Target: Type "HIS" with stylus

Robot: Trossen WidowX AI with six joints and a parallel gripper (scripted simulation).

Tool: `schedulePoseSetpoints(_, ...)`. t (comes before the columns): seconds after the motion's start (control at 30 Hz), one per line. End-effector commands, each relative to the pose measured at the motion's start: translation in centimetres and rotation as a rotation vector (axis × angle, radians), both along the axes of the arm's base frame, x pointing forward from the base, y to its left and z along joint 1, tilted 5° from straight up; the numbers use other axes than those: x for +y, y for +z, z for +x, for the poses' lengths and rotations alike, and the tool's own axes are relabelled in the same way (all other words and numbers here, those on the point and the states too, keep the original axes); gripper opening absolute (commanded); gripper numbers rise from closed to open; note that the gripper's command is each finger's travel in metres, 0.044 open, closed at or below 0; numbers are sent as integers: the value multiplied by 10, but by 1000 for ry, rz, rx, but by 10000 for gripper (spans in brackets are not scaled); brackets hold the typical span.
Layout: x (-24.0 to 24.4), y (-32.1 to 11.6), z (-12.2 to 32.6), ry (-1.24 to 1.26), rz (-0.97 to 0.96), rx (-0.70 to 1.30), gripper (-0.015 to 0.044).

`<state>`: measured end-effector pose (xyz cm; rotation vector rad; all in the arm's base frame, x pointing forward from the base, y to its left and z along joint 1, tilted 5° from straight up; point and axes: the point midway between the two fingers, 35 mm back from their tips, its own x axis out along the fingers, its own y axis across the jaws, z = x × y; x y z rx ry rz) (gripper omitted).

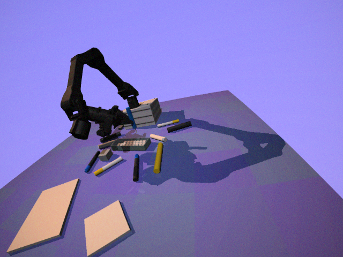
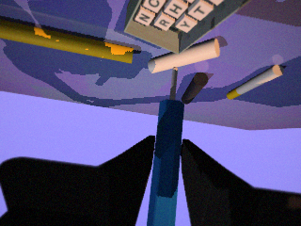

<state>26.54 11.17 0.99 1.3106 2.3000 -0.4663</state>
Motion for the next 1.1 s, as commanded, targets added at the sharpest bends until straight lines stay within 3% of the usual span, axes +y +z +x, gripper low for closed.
schedulePoseSetpoints(0.0,-1,-10,2,-2,12,-8,0)
schedulePoseSetpoints(0.17,-2,-33,0,-2,11,-7,0)
schedulePoseSetpoints(0.47,-2,-34,0,-2,11,-7,0)
schedulePoseSetpoints(0.57,-2,-37,1,-2,11,-7,79)
schedulePoseSetpoints(1.07,-2,-40,1,-2,11,-7,81)
